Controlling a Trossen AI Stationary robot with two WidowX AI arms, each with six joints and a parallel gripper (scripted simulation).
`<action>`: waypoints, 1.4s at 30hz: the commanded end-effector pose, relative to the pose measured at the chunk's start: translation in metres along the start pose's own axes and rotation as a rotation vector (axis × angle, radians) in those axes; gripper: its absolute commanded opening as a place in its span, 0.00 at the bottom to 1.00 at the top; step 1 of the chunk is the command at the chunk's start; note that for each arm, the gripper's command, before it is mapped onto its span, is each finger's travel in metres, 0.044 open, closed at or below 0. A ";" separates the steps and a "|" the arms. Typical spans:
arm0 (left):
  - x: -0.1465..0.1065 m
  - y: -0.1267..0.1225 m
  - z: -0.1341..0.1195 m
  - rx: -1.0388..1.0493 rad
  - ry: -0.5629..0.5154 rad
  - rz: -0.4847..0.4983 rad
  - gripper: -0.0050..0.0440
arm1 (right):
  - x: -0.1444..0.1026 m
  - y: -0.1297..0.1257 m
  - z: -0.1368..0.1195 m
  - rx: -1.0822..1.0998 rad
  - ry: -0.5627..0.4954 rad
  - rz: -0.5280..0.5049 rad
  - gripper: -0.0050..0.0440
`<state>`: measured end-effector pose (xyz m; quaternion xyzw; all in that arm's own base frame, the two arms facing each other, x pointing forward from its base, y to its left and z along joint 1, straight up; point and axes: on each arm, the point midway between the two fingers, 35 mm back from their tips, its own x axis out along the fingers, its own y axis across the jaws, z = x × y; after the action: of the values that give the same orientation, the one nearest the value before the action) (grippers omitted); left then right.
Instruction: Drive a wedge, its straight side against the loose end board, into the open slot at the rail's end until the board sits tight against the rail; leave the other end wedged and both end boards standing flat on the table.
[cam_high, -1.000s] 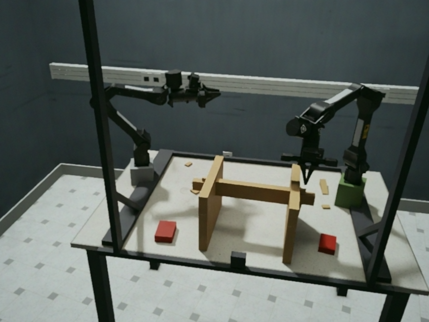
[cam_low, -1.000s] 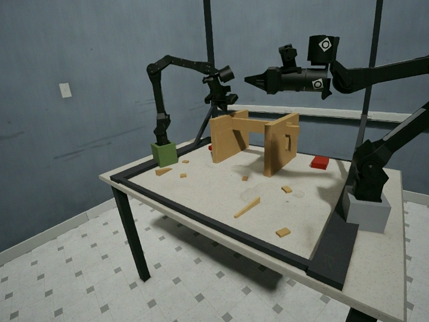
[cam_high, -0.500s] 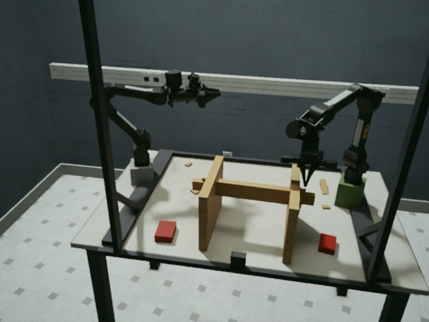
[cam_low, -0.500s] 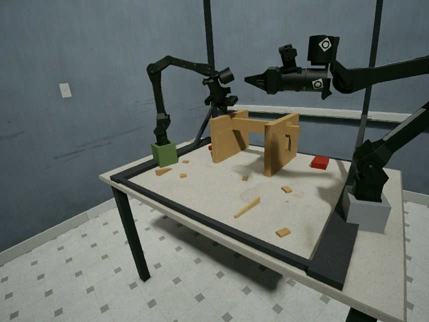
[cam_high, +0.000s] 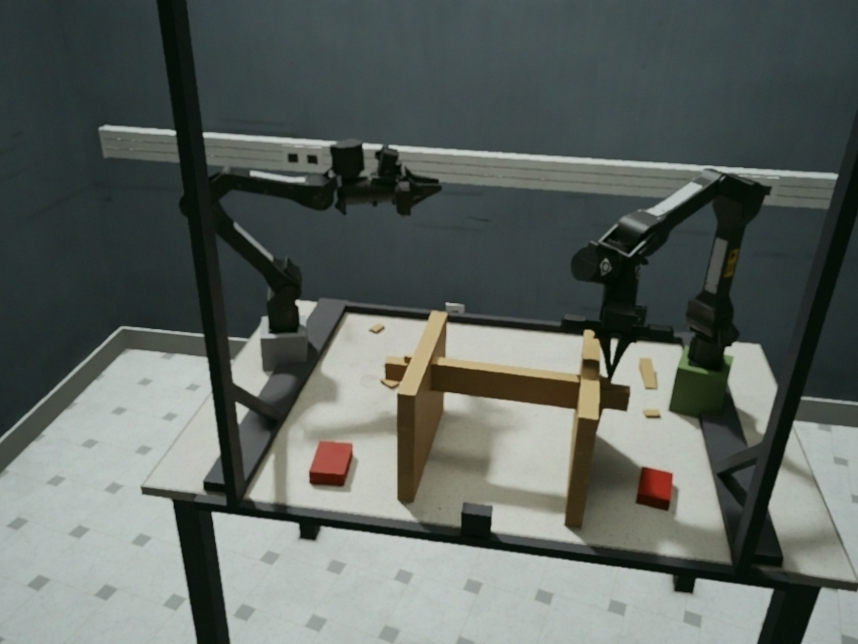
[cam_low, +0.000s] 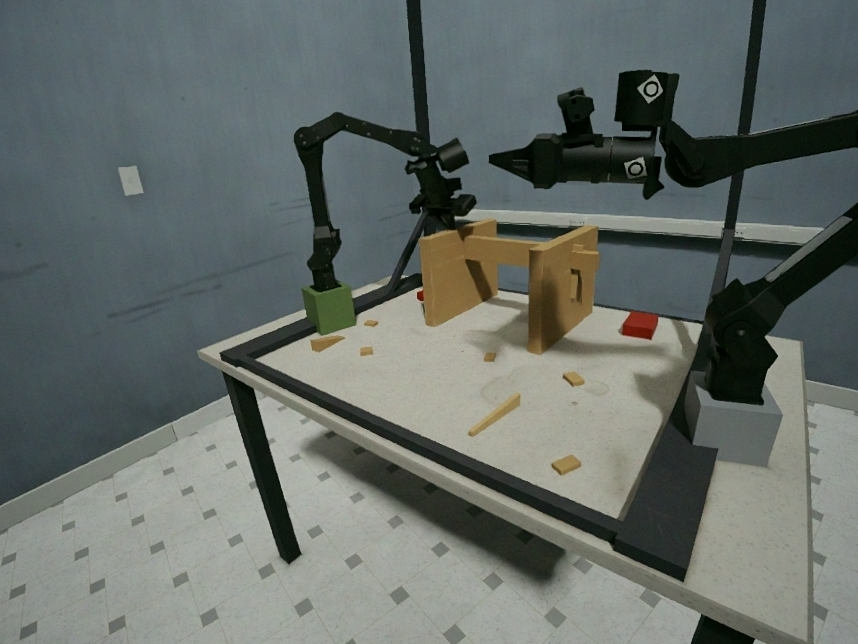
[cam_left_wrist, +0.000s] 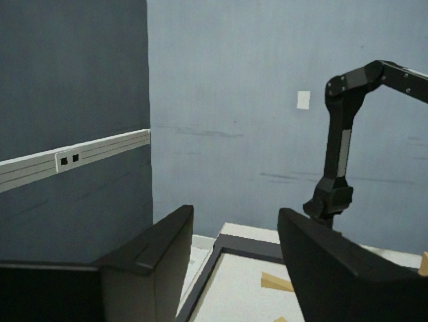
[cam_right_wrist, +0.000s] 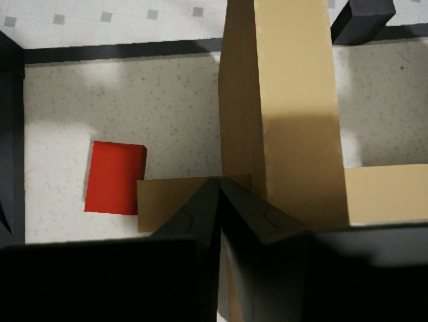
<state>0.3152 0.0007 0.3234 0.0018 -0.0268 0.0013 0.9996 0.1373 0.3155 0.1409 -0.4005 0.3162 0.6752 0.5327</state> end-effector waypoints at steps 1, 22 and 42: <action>-0.002 0.000 0.005 -0.005 -0.013 0.000 0.46 | 0.002 0.000 -0.001 -0.001 -0.005 0.000 0.00; -0.002 0.000 0.005 -0.005 -0.013 0.000 0.46 | 0.020 0.004 -0.020 0.025 0.066 0.034 0.00; -0.002 0.000 0.005 -0.005 -0.013 0.000 0.46 | 0.032 0.008 -0.033 0.042 0.109 0.058 0.00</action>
<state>0.3152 0.0007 0.3234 0.0018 -0.0268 0.0013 0.9996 0.1369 0.3150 0.1365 -0.4003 0.3167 0.6754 0.5323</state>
